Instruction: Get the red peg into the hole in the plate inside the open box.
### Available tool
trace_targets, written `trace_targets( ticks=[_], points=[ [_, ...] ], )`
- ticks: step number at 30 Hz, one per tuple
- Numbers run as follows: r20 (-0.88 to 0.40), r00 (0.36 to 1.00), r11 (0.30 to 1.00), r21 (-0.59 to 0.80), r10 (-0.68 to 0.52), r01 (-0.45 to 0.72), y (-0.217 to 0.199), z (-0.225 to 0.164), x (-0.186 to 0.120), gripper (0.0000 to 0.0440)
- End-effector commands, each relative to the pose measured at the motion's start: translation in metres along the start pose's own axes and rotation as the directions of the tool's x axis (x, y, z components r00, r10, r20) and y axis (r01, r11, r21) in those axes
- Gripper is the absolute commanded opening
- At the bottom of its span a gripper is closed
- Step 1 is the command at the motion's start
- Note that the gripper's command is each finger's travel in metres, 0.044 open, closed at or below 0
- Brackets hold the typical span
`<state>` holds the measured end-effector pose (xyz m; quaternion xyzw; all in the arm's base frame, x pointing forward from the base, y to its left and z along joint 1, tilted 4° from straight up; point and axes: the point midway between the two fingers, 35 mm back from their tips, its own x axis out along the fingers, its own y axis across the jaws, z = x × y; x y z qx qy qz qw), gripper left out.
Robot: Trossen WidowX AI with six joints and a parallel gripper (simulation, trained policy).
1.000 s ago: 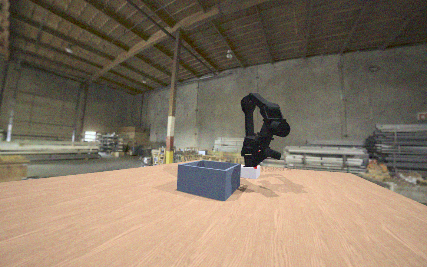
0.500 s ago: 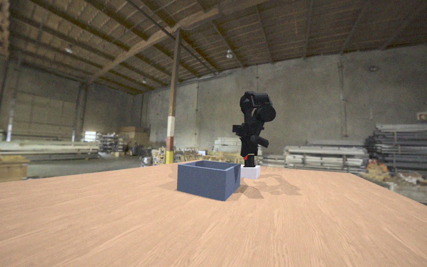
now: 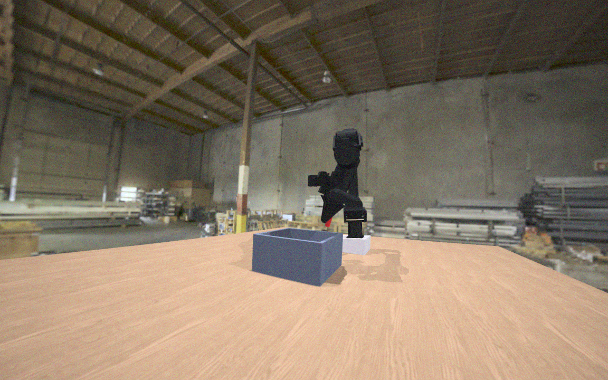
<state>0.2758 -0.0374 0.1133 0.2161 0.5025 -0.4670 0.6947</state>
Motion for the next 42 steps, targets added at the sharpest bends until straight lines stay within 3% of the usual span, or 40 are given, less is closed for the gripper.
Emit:
trace_targets(
  ticks=[1,14,23,29,34,42],
  points=[
    [0.000,1.000,1.000,0.012,0.008,-0.008,0.002,0.014,0.007,0.0000],
    [-0.038,0.998,0.999,-0.008,0.044,-0.045,0.006,0.052,0.045,0.0000],
    [-0.088,0.993,0.994,-0.075,0.074,-0.081,0.010,0.056,0.075,0.0010],
    [-0.143,0.987,0.989,-0.115,0.077,-0.093,0.012,0.051,0.093,0.0138],
    [-0.155,0.983,0.982,-0.147,0.098,-0.121,0.018,0.059,0.096,0.0176],
    [-0.187,0.970,0.971,-0.154,0.154,-0.184,0.039,0.076,0.087,0.0386]
  ],
)
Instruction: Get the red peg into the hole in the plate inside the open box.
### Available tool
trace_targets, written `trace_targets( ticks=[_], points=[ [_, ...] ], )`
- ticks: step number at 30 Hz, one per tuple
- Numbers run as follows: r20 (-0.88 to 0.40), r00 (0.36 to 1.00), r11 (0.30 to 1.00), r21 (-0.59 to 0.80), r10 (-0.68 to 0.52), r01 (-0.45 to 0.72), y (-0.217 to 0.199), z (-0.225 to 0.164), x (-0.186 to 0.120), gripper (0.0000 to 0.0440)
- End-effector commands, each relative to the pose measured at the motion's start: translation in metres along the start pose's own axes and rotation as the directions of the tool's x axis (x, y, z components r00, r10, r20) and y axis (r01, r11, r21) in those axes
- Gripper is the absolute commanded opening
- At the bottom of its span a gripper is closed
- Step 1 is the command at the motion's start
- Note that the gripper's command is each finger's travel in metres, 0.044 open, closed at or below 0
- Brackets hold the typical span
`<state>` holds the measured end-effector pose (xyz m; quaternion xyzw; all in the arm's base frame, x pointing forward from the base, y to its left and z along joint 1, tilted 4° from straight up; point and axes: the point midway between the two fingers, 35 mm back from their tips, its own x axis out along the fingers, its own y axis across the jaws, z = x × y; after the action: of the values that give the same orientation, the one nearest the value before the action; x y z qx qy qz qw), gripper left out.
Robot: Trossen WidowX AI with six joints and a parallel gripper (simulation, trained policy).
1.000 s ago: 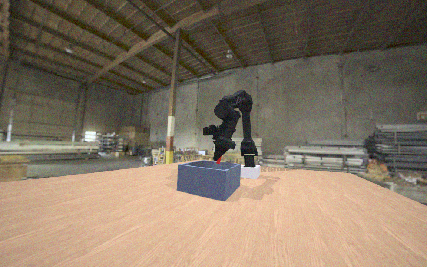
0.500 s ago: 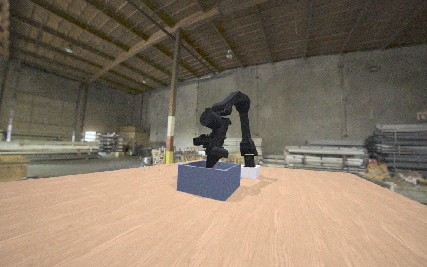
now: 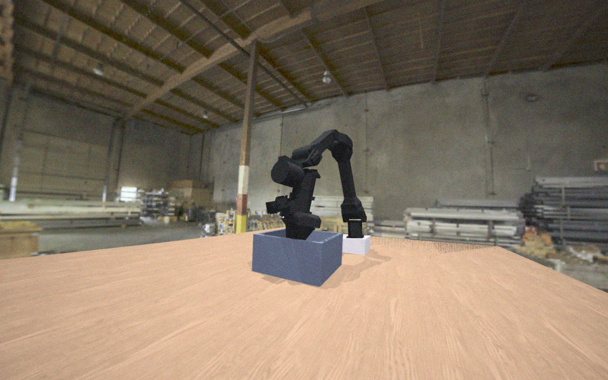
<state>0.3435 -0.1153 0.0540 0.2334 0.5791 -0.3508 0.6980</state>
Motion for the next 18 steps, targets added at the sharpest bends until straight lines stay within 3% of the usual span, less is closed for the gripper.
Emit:
trace_targets(
  ticks=[1,3,12,18],
  points=[
    [-0.006,0.999,0.999,-0.009,0.032,-0.032,0.010,0.010,-0.006,0.0412],
    [-0.012,0.999,0.998,-0.014,0.053,-0.053,0.016,0.015,-0.010,0.0440],
    [0.004,0.984,0.983,-0.048,0.178,-0.177,0.052,0.038,-0.035,0.0440],
    [0.007,0.983,0.981,-0.051,0.186,-0.185,0.054,0.039,-0.037,0.0440]
  ],
)
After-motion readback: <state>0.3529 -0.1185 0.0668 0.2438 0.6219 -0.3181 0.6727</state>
